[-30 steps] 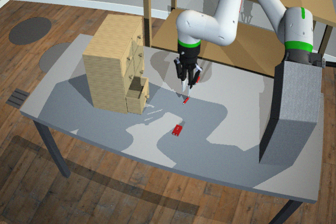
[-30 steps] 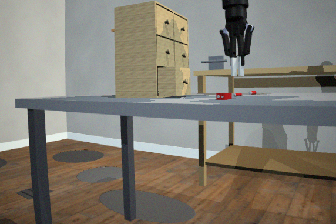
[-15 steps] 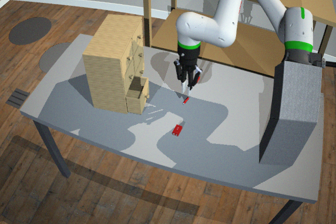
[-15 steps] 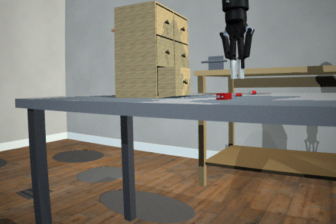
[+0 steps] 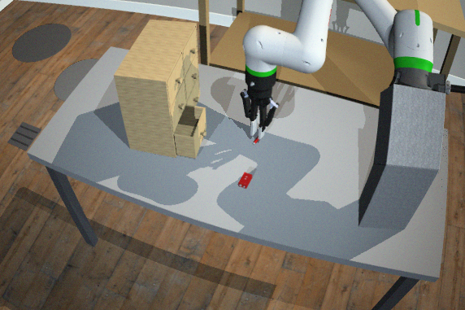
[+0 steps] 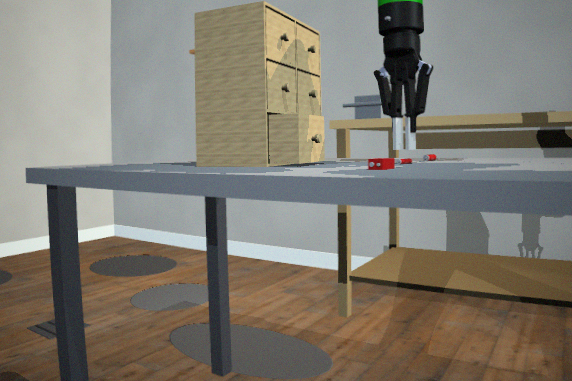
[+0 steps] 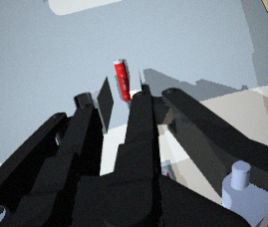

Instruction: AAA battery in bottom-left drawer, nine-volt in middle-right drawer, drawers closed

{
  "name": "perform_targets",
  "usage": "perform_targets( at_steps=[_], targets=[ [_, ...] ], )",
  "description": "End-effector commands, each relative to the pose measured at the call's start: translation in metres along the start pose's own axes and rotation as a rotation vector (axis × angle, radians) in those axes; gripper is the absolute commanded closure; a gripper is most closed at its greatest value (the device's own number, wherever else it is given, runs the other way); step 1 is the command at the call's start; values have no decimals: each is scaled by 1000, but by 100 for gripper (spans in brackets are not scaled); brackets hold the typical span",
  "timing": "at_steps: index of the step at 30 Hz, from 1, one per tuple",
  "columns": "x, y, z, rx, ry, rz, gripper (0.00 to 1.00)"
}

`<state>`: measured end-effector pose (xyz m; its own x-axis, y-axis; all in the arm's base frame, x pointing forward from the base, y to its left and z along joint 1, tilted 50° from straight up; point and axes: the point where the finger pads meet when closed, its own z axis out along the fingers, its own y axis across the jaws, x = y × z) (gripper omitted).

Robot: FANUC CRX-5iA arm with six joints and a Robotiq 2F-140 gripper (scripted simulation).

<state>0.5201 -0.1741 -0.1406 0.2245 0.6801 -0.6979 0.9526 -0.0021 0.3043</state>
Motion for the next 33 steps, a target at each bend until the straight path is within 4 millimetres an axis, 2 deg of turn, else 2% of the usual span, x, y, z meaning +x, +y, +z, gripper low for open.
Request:
perform_targets(
  at_steps=[1, 8, 33],
  targets=[
    [0, 0, 5, -1, 0, 0, 85],
    [0, 1, 10, -1, 0, 0, 85],
    [0, 1, 11, -1, 0, 0, 85]
  ],
)
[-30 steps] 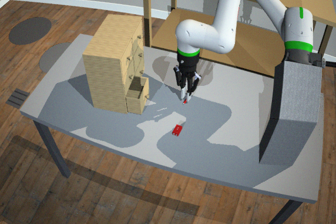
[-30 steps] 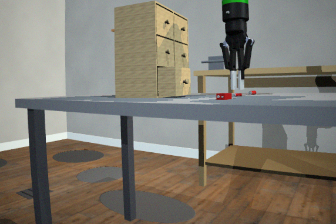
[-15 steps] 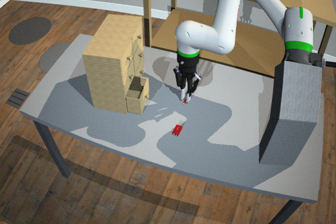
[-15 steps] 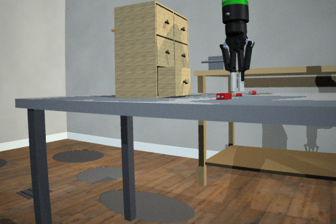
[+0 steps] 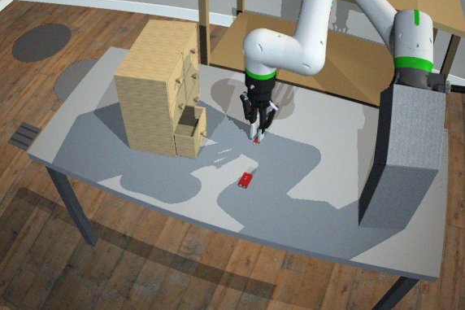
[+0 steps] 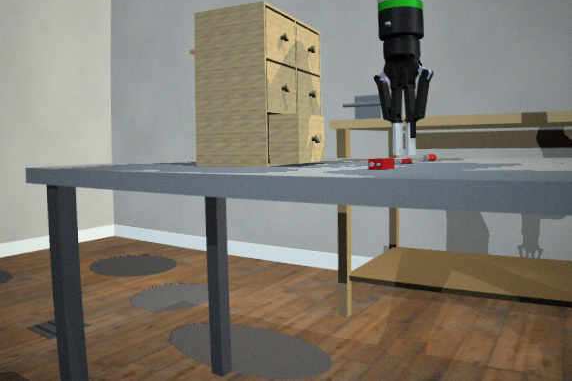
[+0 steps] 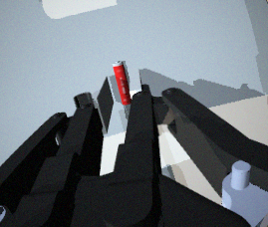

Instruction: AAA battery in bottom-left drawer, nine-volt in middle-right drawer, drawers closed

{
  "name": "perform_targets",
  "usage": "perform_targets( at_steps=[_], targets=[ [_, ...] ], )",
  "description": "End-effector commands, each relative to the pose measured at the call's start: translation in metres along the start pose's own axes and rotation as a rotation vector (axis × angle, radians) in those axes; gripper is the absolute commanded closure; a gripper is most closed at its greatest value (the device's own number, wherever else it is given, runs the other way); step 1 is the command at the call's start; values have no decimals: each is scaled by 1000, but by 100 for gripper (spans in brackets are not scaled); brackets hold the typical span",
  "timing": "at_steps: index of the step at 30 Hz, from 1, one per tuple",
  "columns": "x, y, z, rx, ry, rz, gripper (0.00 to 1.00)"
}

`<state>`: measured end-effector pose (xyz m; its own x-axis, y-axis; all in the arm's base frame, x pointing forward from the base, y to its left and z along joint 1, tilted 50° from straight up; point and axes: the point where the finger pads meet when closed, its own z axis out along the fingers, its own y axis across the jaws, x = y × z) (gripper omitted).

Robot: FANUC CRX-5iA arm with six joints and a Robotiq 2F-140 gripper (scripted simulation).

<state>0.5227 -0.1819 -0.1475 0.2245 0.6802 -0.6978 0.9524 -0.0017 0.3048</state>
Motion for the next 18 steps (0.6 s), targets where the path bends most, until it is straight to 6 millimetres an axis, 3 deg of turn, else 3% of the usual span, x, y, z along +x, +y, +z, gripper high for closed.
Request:
perform_targets(
  at_steps=[1, 18],
  targets=[
    [0, 0, 0, 0, 0, 0, 85],
    [0, 0, 17, 0, 0, 0, 85]
  ],
)
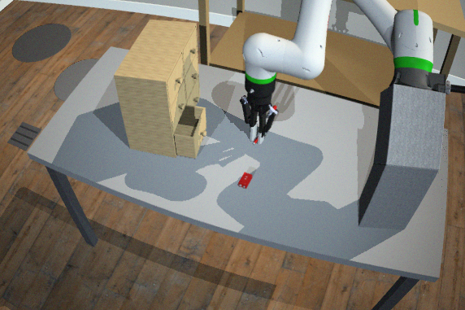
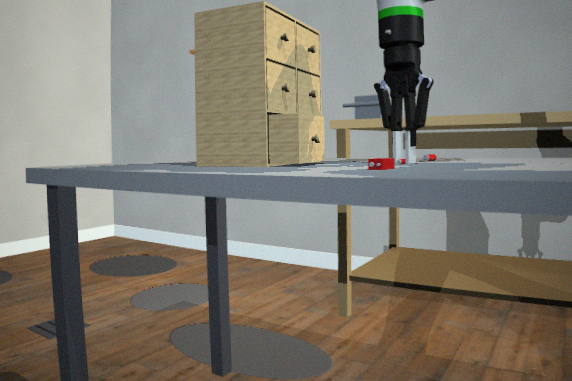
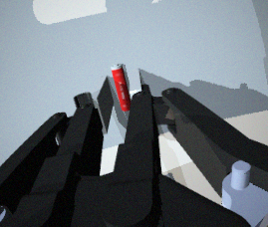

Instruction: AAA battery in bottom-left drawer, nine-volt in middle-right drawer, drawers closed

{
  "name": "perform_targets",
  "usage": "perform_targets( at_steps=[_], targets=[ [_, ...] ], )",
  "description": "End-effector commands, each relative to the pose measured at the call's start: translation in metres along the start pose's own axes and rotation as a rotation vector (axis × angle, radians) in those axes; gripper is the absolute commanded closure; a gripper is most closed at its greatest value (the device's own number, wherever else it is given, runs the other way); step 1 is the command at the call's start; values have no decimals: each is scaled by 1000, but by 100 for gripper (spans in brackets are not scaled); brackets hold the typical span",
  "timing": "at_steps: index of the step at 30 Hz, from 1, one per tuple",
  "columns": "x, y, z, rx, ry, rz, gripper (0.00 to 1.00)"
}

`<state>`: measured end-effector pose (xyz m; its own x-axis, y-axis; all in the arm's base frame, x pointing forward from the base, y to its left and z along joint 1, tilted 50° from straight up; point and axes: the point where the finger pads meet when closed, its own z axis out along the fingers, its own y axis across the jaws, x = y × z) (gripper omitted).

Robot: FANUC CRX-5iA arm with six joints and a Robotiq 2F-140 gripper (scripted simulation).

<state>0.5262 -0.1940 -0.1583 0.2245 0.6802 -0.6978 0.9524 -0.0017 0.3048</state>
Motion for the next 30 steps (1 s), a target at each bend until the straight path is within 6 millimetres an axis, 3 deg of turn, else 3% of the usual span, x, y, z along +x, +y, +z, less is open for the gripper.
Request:
perform_targets(
  at_steps=[1, 21, 22, 30],
  targets=[
    [0, 0, 0, 0, 0, 0, 85],
    [0, 0, 0, 0, 0, 0, 85],
    [0, 0, 0, 0, 0, 0, 97],
    [0, 0, 0, 0, 0, 0, 97]
  ],
)
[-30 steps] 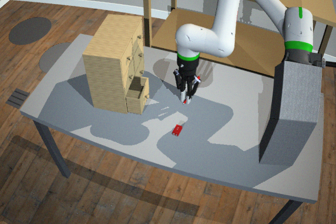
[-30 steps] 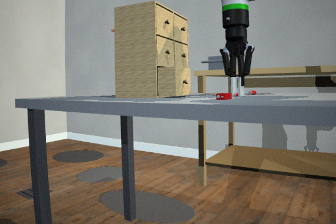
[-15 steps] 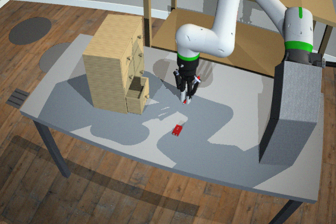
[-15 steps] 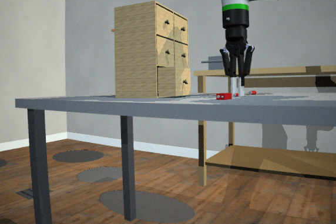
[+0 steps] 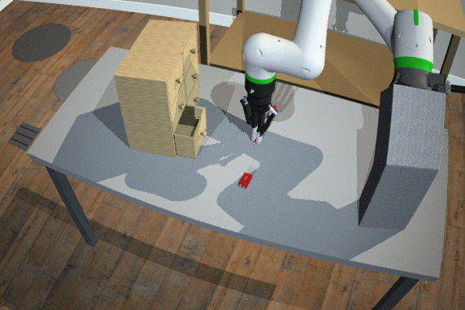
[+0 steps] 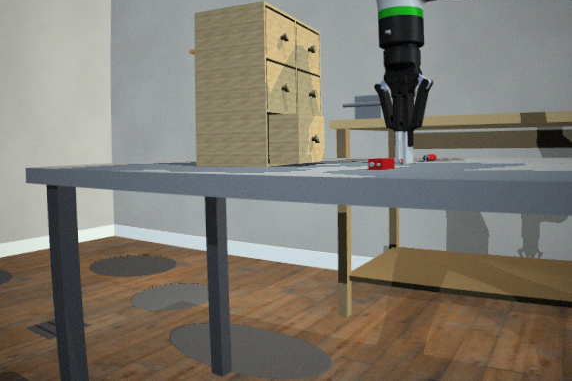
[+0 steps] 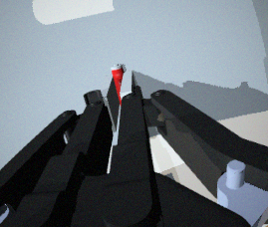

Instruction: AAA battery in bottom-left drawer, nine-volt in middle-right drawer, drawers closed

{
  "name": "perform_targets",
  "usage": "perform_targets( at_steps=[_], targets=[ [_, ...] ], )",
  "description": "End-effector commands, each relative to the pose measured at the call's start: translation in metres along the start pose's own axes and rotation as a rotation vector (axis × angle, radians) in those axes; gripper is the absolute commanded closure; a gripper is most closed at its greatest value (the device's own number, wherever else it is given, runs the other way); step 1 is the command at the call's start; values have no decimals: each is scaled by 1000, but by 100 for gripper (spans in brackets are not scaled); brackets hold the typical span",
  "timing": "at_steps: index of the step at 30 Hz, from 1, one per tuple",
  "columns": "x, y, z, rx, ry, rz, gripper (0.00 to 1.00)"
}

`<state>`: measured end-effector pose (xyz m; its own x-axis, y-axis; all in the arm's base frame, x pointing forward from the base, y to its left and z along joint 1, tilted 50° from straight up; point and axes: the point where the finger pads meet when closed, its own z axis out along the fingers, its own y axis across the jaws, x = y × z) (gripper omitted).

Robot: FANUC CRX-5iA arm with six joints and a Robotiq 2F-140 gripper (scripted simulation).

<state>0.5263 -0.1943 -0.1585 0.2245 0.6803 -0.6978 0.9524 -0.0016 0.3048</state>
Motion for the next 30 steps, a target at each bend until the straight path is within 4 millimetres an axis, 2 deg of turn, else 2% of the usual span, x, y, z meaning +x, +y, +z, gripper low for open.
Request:
perform_targets(
  at_steps=[1, 13, 16, 18, 23, 25, 30],
  targets=[
    [0, 0, 0, 0, 0, 0, 97],
    [0, 0, -2, 0, 0, 0, 97],
    [0, 0, -22, 0, 0, 0, 97],
    [0, 0, -22, 0, 0, 0, 97],
    [0, 0, -79, 0, 0, 0, 97],
    [0, 0, -94, 0, 0, 0, 97],
    [0, 0, -100, 0, 0, 0, 97]
  ],
)
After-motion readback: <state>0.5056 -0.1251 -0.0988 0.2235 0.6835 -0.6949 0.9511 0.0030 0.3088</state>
